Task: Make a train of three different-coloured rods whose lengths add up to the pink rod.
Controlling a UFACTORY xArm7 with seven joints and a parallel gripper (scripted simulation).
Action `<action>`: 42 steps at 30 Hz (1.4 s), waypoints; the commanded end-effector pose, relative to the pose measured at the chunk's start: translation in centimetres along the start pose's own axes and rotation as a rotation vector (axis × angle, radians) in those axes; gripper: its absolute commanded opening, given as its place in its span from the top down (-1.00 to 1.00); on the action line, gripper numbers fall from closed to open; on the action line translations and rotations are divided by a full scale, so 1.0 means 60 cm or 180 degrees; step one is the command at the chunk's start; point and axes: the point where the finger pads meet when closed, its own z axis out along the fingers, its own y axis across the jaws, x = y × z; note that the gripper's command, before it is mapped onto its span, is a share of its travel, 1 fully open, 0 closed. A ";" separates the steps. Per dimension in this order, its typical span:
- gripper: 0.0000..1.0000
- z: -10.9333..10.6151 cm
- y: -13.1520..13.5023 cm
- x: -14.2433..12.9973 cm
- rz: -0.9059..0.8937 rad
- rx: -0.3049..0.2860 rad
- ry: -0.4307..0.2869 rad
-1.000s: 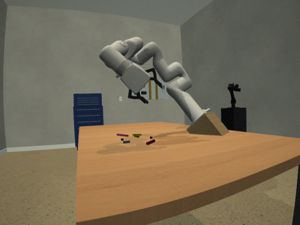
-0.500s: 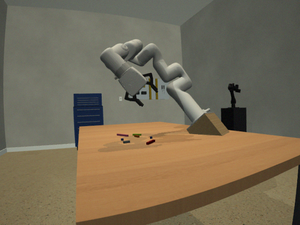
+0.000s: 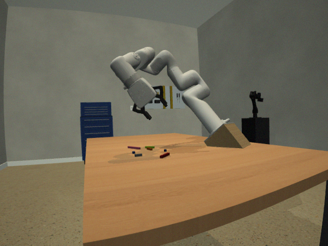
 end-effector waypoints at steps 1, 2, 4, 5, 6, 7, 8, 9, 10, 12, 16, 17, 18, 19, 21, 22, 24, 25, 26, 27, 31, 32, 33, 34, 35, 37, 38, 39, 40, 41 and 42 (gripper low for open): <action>-1.00 0.007 -0.053 0.048 0.0139 0.0245 -0.0065; -1.00 0.008 -0.059 0.053 0.0154 0.0273 -0.0072; -1.00 0.010 -0.069 0.063 0.0180 0.0322 -0.0084; -1.00 0.010 -0.069 0.063 0.0180 0.0322 -0.0084; -1.00 0.010 -0.069 0.063 0.0180 0.0322 -0.0084; -1.00 0.010 -0.069 0.063 0.0180 0.0322 -0.0084; -1.00 0.010 -0.069 0.063 0.0180 0.0322 -0.0084; -1.00 0.010 -0.069 0.063 0.0180 0.0322 -0.0084; -1.00 0.010 -0.069 0.063 0.0180 0.0322 -0.0084; -1.00 0.010 -0.069 0.063 0.0180 0.0322 -0.0084; -1.00 0.019 -0.100 0.093 0.0257 0.0480 -0.0128; -1.00 0.026 -0.120 0.113 0.0305 0.0587 -0.0161; -1.00 0.027 -0.121 0.115 0.0308 0.0595 -0.0164; -1.00 0.028 -0.126 0.119 0.0319 0.0621 -0.0173; -1.00 0.029 -0.127 0.121 0.0323 0.0630 -0.0176; -1.00 0.029 -0.127 0.121 0.0323 0.0630 -0.0176; -1.00 0.029 -0.127 0.121 0.0323 0.0630 -0.0176; -1.00 0.029 -0.127 0.121 0.0323 0.0630 -0.0176; -1.00 0.029 -0.127 0.121 0.0323 0.0630 -0.0176; -1.00 0.029 -0.127 0.121 0.0323 0.0630 -0.0176; -1.00 0.029 -0.127 0.121 0.0323 0.0630 -0.0176; -1.00 0.029 -0.127 0.121 0.0323 0.0630 -0.0176; -1.00 0.039 -0.150 0.146 0.0377 0.0773 -0.0229; -1.00 0.050 -0.170 0.168 0.0420 0.0909 -0.0286; -1.00 0.050 -0.170 0.168 0.0420 0.0909 -0.0286; -1.00 0.050 -0.170 0.168 0.0420 0.0909 -0.0286; -1.00 0.050 -0.170 0.168 0.0420 0.0909 -0.0286; -1.00 0.050 -0.170 0.168 0.0420 0.0909 -0.0286; -1.00 0.050 -0.170 0.168 0.0420 0.0909 -0.0286; -1.00 0.050 -0.170 0.168 0.0420 0.0909 -0.0286; -1.00 0.050 -0.170 0.168 0.0420 0.0909 -0.0286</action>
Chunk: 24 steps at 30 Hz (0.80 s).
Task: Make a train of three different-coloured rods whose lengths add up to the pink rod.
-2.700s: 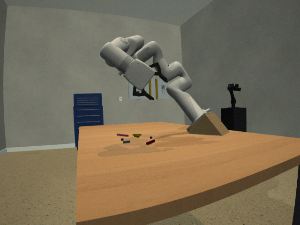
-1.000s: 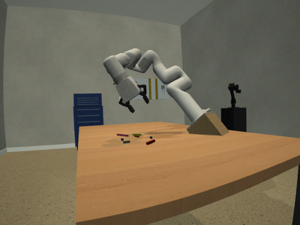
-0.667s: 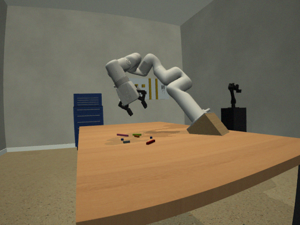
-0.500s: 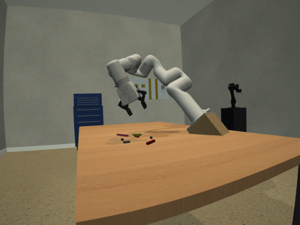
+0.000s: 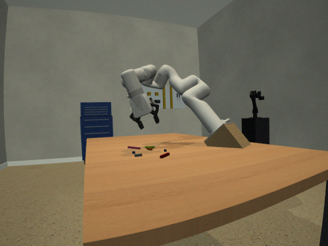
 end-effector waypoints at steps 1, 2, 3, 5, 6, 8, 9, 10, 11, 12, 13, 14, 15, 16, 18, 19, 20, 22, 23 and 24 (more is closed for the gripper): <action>-1.00 -0.002 0.000 -0.001 -0.0007 0.0023 -0.0019; -1.00 -0.002 0.000 -0.001 -0.0007 0.0023 -0.0019; -1.00 -0.002 0.000 -0.001 -0.0007 0.0023 -0.0019; -1.00 0.012 -0.016 0.017 0.0030 0.0148 -0.0083; -1.00 0.012 -0.016 0.017 0.0030 0.0148 -0.0083; -1.00 0.012 -0.016 0.017 0.0030 0.0148 -0.0083; -1.00 0.012 -0.016 0.017 0.0030 0.0148 -0.0083; -1.00 0.012 -0.016 0.017 0.0030 0.0148 -0.0083; -1.00 0.012 -0.016 0.017 0.0030 0.0148 -0.0083; -1.00 0.012 -0.016 0.017 0.0030 0.0148 -0.0083; -1.00 0.012 -0.016 0.017 0.0030 0.0148 -0.0083; -1.00 0.024 -0.028 0.031 0.0060 0.0264 -0.0152; -1.00 0.036 -0.037 0.043 0.0082 0.0371 -0.0222; -1.00 0.036 -0.037 0.043 0.0082 0.0371 -0.0222; -1.00 0.036 -0.037 0.043 0.0082 0.0371 -0.0222; -1.00 0.036 -0.037 0.043 0.0082 0.0371 -0.0222; -1.00 0.036 -0.037 0.043 0.0082 0.0371 -0.0222; -1.00 0.036 -0.037 0.043 0.0082 0.0371 -0.0222; -1.00 0.036 -0.037 0.043 0.0082 0.0371 -0.0222; -1.00 0.036 -0.037 0.043 0.0082 0.0371 -0.0222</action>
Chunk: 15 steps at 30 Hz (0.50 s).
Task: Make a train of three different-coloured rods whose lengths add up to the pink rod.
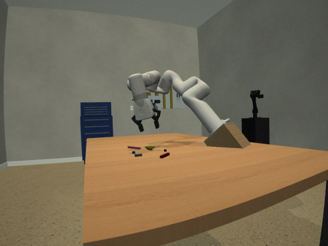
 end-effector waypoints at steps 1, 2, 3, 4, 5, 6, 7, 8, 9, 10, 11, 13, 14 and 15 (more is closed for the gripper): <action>-1.00 -0.002 -0.001 -0.001 -0.0002 0.0010 -0.0011; -1.00 0.009 -0.006 0.009 0.0016 0.0107 -0.0082; -1.00 0.017 -0.010 0.017 0.0029 0.0195 -0.0152; -1.00 0.017 -0.010 0.017 0.0029 0.0195 -0.0152; -1.00 0.017 -0.010 0.017 0.0029 0.0195 -0.0152; -1.00 0.017 -0.010 0.017 0.0029 0.0195 -0.0152; -1.00 0.017 -0.010 0.017 0.0029 0.0195 -0.0152; -1.00 0.017 -0.010 0.017 0.0029 0.0195 -0.0152; -1.00 0.017 -0.010 0.017 0.0029 0.0195 -0.0152; -1.00 0.017 -0.010 0.017 0.0029 0.0195 -0.0152; -1.00 0.017 -0.010 0.017 0.0029 0.0195 -0.0152; -1.00 0.025 -0.013 0.023 0.0039 0.0272 -0.0219; -1.00 0.031 -0.014 0.027 0.0046 0.0340 -0.0282; -1.00 0.031 -0.014 0.027 0.0046 0.0340 -0.0282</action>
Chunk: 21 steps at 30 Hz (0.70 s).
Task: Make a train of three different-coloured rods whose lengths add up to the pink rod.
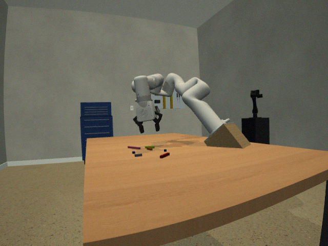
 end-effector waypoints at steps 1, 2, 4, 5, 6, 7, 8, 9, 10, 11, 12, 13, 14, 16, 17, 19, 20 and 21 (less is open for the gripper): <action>-1.00 0.009 -0.002 0.008 0.0014 0.0103 -0.0098; -1.00 0.009 -0.002 0.008 0.0014 0.0103 -0.0098; -1.00 0.009 -0.002 0.008 0.0014 0.0103 -0.0098; -1.00 0.009 -0.002 0.008 0.0014 0.0103 -0.0098; -1.00 0.009 -0.002 0.008 0.0014 0.0103 -0.0098; -1.00 0.009 -0.002 0.008 0.0014 0.0103 -0.0098; -1.00 0.009 -0.002 0.008 0.0014 0.0103 -0.0098; -1.00 0.014 -0.002 0.012 0.0019 0.0162 -0.0156; -1.00 0.018 -0.001 0.014 0.0023 0.0211 -0.0206; -1.00 0.018 -0.001 0.014 0.0023 0.0211 -0.0206; -1.00 0.018 -0.001 0.014 0.0023 0.0211 -0.0206; -1.00 0.018 -0.001 0.014 0.0023 0.0211 -0.0206; -1.00 0.018 -0.001 0.014 0.0023 0.0211 -0.0206; -1.00 0.023 0.000 0.017 0.0028 0.0283 -0.0283; -1.00 0.023 0.000 0.017 0.0028 0.0283 -0.0283; -1.00 0.024 0.001 0.017 0.0030 0.0307 -0.0310; -1.00 0.025 0.001 0.018 0.0031 0.0324 -0.0329; -1.00 0.026 0.002 0.018 0.0031 0.0334 -0.0341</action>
